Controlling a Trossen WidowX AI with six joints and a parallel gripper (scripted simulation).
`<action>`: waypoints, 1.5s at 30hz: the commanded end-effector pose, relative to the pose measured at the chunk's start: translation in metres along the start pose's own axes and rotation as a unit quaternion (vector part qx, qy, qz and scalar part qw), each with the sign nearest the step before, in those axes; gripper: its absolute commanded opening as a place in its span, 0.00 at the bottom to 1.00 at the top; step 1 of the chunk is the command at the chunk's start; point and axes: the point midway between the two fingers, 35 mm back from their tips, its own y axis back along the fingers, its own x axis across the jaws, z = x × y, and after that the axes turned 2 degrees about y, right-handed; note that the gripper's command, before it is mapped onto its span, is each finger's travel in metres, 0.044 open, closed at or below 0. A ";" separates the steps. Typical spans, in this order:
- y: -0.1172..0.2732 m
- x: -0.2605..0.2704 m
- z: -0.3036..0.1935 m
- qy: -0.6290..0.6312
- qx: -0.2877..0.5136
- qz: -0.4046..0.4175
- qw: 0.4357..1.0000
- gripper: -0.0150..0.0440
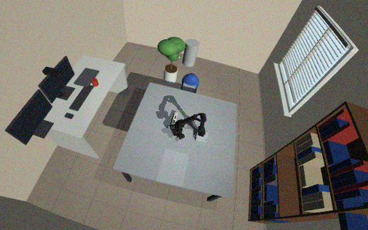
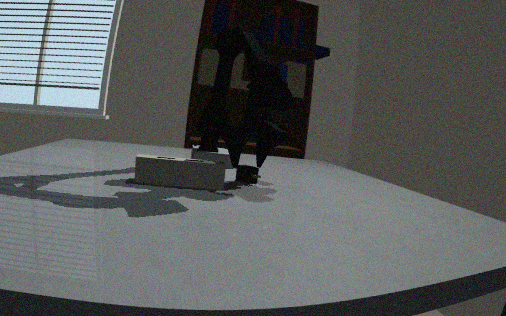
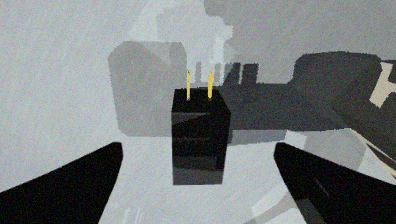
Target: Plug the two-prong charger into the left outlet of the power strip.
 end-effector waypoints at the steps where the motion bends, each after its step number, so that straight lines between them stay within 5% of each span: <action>1: -0.009 0.001 0.000 0.002 0.001 0.003 1.000 1.00; 17: -0.030 0.001 0.000 0.002 0.002 0.003 1.000 1.00; 29: -0.026 0.000 0.000 0.000 0.001 0.000 1.000 0.47; 36: -0.026 0.000 0.000 0.000 0.001 0.000 1.000 0.39; 39: -0.021 0.000 0.000 0.000 0.001 0.001 1.000 0.25; 45: 0.007 0.000 -0.002 0.001 0.001 0.002 1.000 0.25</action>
